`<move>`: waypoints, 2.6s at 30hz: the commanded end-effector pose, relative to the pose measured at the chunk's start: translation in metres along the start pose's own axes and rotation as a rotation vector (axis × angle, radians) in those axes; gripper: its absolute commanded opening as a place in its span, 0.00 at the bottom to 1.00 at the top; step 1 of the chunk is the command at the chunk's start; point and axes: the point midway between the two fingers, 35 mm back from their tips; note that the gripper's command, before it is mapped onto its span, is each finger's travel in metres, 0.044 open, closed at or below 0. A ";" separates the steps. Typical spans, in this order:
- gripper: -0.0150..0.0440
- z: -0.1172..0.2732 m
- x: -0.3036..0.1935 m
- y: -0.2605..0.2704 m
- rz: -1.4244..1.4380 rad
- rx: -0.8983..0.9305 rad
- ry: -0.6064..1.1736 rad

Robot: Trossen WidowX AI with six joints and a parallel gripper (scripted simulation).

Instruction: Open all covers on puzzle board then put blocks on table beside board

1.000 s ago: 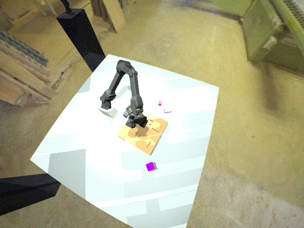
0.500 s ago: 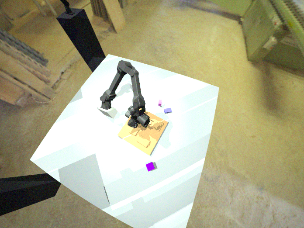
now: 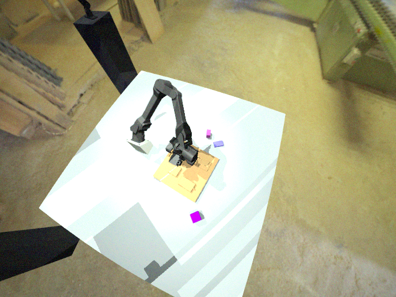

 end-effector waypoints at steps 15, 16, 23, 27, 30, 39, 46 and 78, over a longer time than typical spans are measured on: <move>0.25 0.000 -0.017 0.015 0.002 0.003 0.004; 0.25 0.001 -0.017 0.015 0.002 0.003 0.004; 0.25 0.008 -0.016 0.016 0.002 0.003 0.003; 0.25 0.013 -0.016 0.017 0.002 0.003 0.002; 0.25 0.017 -0.016 0.017 0.002 0.003 0.002; 0.25 0.029 -0.016 0.018 0.002 0.003 0.001; 0.25 0.038 -0.016 0.018 0.002 0.003 0.001; 0.25 0.059 0.076 0.047 0.767 0.001 -0.029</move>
Point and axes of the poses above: the point midway between the two fingers, 35 mm back from their tips, its own z axis back along the fingers, its own y axis across the jaws, x = y × z, and after that the axes turned 9 degrees about z, right-handed
